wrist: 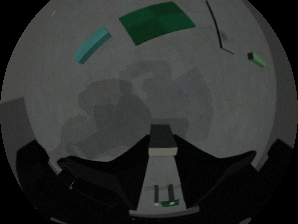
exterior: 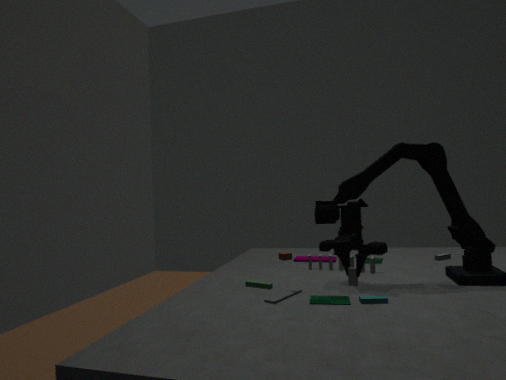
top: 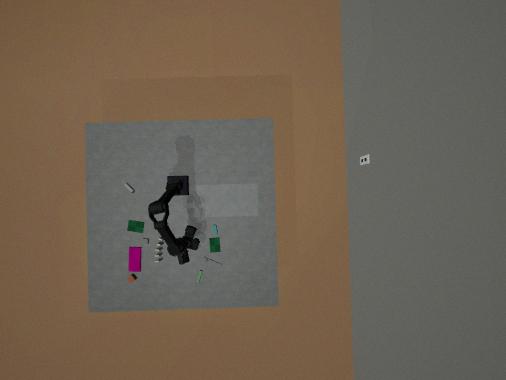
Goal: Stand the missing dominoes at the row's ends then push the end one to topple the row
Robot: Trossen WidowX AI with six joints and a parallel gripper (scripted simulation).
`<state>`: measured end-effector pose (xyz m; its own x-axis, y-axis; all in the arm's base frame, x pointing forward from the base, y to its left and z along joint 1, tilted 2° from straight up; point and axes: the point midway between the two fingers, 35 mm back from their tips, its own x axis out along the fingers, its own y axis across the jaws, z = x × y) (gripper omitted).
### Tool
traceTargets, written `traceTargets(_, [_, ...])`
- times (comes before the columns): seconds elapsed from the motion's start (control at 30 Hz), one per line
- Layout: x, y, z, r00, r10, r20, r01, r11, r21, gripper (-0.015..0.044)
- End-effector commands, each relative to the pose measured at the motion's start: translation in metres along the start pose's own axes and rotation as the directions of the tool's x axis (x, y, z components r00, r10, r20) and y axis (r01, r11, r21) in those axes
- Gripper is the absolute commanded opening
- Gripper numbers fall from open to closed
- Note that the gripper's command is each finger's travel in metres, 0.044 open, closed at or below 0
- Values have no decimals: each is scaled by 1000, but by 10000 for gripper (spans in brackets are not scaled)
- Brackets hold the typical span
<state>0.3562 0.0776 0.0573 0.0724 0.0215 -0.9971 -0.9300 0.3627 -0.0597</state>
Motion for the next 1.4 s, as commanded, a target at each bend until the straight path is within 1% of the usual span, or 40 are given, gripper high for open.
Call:
traceTargets(0.0, [1, 0, 1, 1000, 2, 3, -2, 1000, -6, 107])
traceTargets(0.1, [-1, 0, 1, 1000, 1, 3, -1, 1000, -6, 107])
traceTargets(0.13, [-8, -1, 2, 1000, 1, 3, -1, 1000, -5, 107])
traceTargets(0.3, [-73, -7, 5, 1000, 0, 2, 0, 1000, -3, 107])
traceTargets(0.43, [-126, -2, 1, 1000, 0, 0, 0, 1000, 0, 107])
traceTargets(0.5, [-134, 0, 0, 1000, 0, 0, 0, 1000, 0, 107])
traceTargets(0.63, [-134, -1, -3, 1000, 0, 0, 0, 1000, 23, 107])
traceTargets(0.67, [-135, -2, -13, 1000, -1, 0, 1, 996, 92, 107])
traceTargets(0.7, [-136, -3, -28, 1000, -1, 0, 1, 979, 205, 107])
traceTargets(0.73, [-137, -3, -46, 1000, -2, 0, 2, 941, 339, 107])
traceTargets(0.8, [-139, 0, -81, 1000, -3, 0, 3, 812, 584, 107])
traceTargets(0.83, [-139, 3, -98, 1000, -4, -1, 4, 723, 691, 107])
traceTargets(0.9, [-138, 12, -131, 1000, -1, -8, 7, 500, 866, 107])
traceTargets(1.0, [-136, 26, -166, 1000, 2, -14, 13, 197, 980, 107])
traceTargets(1.03, [-135, 30, -174, 1000, 3, -16, 15, 110, 994, 107])
traceTargets(1.07, [-134, 33, -179, 1000, 4, -17, 16, 54, 998, 107])
traceTargets(1.13, [-134, 34, -182, 1000, 4, -17, 17, 29, 999, 107])
traceTargets(1.37, [-134, 34, -182, 1000, 4, -17, 17, 29, 999, 107])
